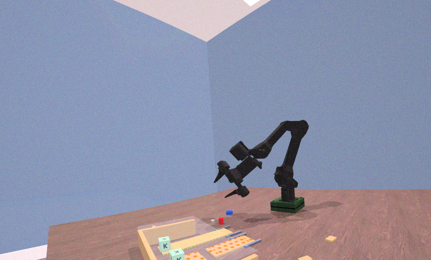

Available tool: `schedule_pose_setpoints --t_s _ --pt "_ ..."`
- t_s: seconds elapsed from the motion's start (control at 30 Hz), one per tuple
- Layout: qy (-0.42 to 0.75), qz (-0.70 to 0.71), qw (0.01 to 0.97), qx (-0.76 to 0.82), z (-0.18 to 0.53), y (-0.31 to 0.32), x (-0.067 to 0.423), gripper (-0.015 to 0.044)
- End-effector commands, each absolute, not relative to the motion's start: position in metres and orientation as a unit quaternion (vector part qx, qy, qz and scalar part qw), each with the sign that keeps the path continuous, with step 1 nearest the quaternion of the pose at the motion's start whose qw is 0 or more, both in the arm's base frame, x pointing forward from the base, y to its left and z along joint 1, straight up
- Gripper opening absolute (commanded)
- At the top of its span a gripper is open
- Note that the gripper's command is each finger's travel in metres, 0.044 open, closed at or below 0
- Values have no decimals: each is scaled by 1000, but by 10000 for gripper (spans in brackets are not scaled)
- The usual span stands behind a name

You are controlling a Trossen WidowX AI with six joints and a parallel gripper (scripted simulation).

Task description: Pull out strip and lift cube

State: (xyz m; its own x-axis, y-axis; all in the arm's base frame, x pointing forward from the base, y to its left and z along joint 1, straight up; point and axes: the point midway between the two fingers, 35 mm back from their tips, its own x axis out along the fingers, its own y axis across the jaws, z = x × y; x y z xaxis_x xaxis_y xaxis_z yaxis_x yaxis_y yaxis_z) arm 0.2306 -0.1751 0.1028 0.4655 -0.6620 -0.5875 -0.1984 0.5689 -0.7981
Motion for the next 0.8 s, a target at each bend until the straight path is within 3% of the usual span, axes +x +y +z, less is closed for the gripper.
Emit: schedule_pose_setpoints --t_s 0.0,0.37,0.77 --pt "390 -120 850 -334 131 -117 276 400" --pt "287 50 956 -33 185 30 305 400" --pt "286 62 956 -14 189 39 304 400"
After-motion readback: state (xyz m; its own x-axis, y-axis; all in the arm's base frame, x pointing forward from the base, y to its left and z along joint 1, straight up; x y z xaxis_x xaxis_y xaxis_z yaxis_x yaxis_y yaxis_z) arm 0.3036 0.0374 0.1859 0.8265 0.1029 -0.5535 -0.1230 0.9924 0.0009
